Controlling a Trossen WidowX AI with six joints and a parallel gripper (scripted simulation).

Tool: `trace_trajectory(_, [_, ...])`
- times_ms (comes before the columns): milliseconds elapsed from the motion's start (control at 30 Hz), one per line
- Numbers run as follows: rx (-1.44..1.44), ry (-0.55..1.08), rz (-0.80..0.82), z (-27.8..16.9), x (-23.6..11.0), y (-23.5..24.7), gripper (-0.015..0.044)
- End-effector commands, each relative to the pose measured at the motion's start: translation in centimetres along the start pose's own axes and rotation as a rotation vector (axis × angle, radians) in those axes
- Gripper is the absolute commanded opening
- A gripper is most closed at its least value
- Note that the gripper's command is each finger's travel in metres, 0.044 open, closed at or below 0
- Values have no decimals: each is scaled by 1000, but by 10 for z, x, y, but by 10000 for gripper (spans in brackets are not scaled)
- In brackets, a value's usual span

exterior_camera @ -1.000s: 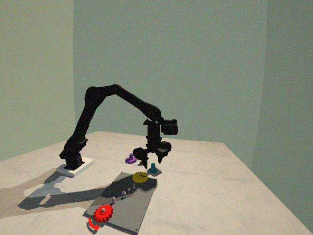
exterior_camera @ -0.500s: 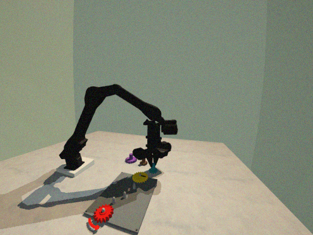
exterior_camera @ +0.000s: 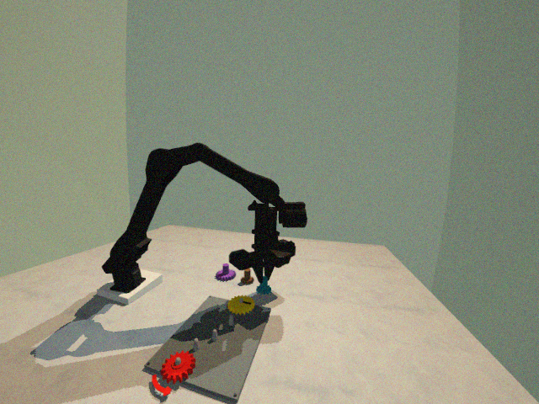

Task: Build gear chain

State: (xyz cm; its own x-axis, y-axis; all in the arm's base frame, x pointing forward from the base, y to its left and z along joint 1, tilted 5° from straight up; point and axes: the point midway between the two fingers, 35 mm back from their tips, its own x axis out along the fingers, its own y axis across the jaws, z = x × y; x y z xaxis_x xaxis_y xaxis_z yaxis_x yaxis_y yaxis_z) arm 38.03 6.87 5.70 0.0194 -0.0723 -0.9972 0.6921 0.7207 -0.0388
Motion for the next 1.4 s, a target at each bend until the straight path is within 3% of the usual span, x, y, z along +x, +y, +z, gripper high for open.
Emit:
trace_trajectory(0, [4, -11, 8, 3, -11, 4, 0])
trace_trajectory(1367, [4, -13, 15, 0, -92, 9, 0])
